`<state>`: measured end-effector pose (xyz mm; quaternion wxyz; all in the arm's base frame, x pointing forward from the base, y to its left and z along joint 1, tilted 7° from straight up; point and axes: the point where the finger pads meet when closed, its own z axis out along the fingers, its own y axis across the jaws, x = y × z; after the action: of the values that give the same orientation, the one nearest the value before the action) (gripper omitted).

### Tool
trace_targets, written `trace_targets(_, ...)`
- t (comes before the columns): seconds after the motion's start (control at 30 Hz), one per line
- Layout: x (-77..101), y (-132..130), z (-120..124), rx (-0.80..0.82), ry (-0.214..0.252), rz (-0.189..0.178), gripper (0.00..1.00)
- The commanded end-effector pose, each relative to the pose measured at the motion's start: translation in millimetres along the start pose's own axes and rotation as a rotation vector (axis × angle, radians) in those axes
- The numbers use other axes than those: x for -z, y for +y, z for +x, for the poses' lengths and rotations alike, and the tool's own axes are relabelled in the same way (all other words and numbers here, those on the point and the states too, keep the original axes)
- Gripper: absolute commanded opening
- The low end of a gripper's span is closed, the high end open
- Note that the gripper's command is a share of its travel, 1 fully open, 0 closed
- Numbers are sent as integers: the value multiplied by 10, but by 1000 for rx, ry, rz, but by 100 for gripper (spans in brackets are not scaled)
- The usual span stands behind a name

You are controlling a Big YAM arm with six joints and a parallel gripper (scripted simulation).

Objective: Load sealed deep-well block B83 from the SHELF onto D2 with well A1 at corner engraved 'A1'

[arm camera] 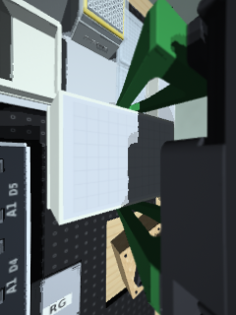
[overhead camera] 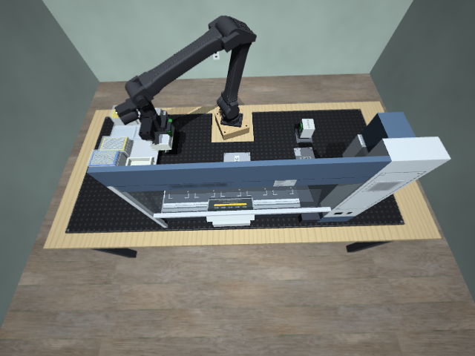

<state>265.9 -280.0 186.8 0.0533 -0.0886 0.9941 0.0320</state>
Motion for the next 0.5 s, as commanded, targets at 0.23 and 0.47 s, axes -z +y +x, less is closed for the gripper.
trace_targets(0.23,158,299,-73,8,-25,35,0)
trace_targets(0.47,141,658,-58,6,-20,29,0)
